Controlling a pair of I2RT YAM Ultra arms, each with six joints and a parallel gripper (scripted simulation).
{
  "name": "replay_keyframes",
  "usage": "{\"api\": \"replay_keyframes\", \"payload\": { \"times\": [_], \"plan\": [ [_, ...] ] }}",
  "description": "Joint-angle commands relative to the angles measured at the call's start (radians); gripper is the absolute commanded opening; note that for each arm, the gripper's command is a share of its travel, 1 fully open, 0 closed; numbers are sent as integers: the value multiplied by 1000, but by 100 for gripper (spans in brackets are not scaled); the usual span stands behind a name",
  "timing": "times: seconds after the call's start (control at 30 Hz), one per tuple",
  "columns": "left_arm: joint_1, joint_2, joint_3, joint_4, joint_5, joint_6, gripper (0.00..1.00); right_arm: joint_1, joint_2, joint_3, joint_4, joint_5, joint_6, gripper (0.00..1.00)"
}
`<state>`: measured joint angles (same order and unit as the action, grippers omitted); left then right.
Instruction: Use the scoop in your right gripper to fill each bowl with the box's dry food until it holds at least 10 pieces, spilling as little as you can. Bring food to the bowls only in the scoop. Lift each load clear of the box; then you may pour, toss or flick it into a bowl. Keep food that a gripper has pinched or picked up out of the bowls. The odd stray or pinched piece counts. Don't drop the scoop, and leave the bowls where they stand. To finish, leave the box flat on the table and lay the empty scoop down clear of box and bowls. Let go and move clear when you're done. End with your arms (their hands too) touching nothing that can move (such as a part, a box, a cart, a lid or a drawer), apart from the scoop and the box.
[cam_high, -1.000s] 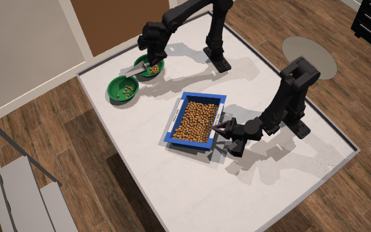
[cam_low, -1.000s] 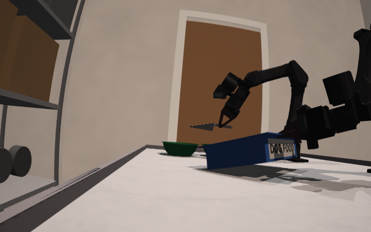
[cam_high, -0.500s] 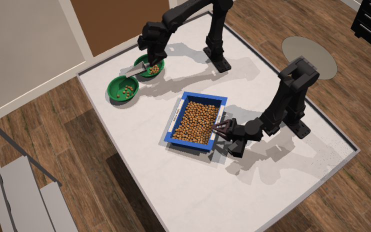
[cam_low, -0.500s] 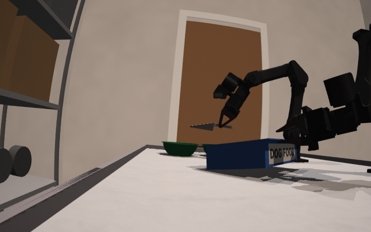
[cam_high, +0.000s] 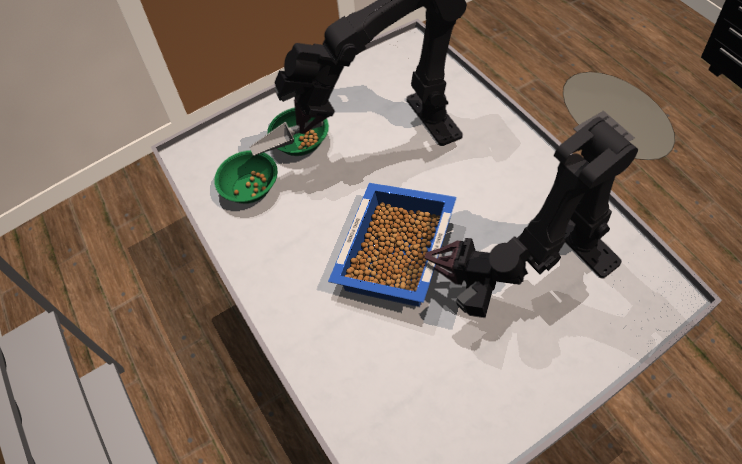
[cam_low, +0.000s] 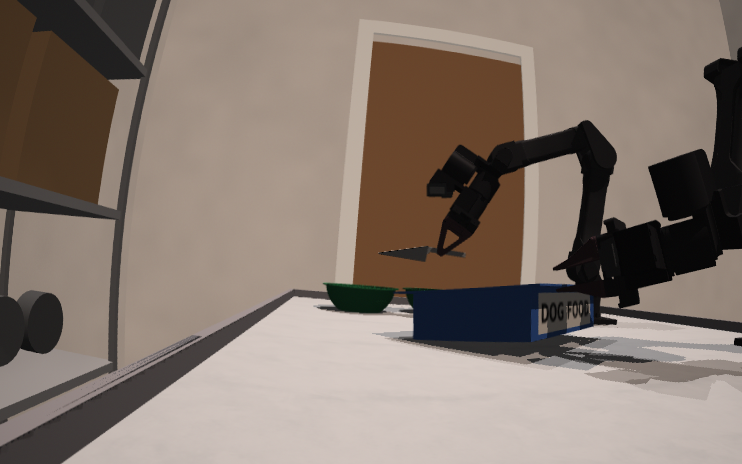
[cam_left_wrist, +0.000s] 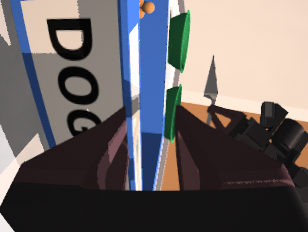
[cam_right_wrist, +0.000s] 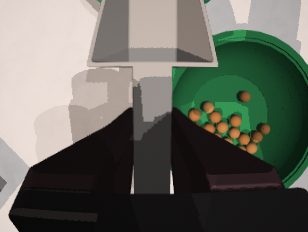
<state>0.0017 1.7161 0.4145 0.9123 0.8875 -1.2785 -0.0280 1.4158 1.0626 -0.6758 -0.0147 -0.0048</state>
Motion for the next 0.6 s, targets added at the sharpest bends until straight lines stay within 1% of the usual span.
{"api": "replay_keyframes", "payload": {
  "times": [0.0, 0.03, 0.07, 0.1, 0.2, 0.47, 0.57],
  "plan": [
    [-13, -23, 7, 61, 17, 13, 26, -6, -21, 29, 37, -5, -3, 0],
    [-16, -30, -6, 65, 18, 14, 26, -6, -21, 29, 37, -5, -3, 0],
    [-2, 17, -16, 64, 18, 16, 26, -6, -21, 29, 37, -5, -3, 0],
    [14, 13, -18, 70, 19, 17, 26, -6, -21, 29, 37, -5, -3, 0],
    [5, 13, -8, 85, 22, 18, 26, -6, -21, 29, 37, -5, -3, 0],
    [24, 56, -24, 125, 30, 25, 26, -6, -21, 29, 37, -5, -3, 0],
    [12, 45, -22, 136, 32, 17, 26, -6, -21, 29, 37, -5, -3, 0]
  ]
}}
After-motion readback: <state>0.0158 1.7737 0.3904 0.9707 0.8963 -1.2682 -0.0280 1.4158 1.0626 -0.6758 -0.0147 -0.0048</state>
